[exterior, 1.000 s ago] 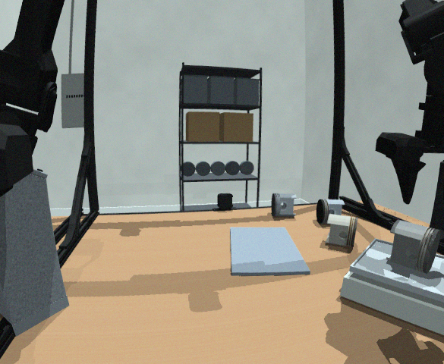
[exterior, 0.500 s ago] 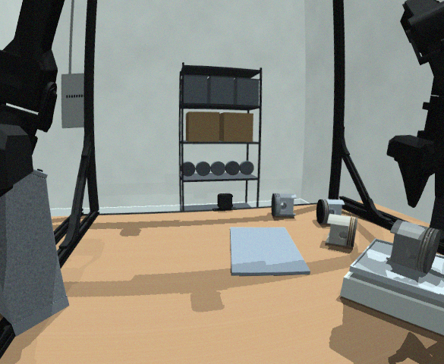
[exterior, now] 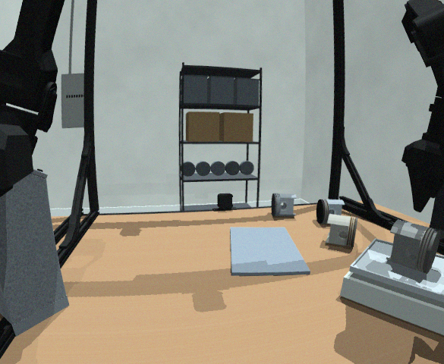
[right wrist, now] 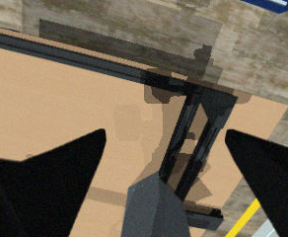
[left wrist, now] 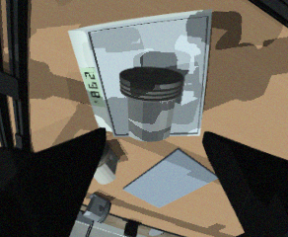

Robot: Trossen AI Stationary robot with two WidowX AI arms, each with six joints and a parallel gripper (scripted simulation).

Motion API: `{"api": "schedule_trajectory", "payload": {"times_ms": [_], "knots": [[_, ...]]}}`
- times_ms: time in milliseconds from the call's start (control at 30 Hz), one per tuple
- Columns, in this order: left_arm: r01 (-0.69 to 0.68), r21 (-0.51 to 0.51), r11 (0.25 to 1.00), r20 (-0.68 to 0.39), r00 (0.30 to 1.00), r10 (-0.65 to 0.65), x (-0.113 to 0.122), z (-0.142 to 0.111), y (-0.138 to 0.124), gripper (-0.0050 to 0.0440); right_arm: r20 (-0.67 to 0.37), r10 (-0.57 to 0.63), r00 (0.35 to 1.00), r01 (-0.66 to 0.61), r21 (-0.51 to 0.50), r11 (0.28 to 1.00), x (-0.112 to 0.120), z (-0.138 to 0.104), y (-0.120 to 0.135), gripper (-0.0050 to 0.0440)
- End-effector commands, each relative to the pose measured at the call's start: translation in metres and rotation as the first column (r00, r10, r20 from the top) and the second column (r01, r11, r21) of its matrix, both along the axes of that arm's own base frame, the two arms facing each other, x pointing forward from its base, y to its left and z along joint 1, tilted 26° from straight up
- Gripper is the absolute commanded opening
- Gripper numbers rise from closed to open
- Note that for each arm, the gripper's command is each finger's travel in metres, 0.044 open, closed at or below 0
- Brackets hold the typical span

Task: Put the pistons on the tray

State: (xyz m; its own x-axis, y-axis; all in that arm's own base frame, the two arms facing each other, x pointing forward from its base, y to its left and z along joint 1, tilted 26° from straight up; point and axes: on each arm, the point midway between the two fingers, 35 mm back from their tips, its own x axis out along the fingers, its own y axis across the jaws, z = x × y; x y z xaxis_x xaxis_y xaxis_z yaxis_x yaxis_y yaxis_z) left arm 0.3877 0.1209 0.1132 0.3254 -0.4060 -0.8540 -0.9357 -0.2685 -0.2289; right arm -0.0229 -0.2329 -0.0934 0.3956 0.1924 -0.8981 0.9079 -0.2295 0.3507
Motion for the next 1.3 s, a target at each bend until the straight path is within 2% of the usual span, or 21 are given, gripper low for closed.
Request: {"api": "schedule_trajectory", "payload": {"times_ms": [0, 1267], "knots": [[-0.006, -0.012, 1.000, -0.015, 1.000, 0.006, 0.002, -0.010, -0.002, 0.0378, 0.001, 0.000, 1.000, 0.000, 0.001, 1.000, 0.000, 0.000, 0.000, 0.0440], [-0.008, -0.019, 1.000, -0.025, 1.000, 0.008, 0.017, -0.054, -0.021, 0.0378, 0.001, 0.000, 1.000, 0.000, 0.001, 1.000, 0.000, 0.000, 0.000, 0.0440]]}}
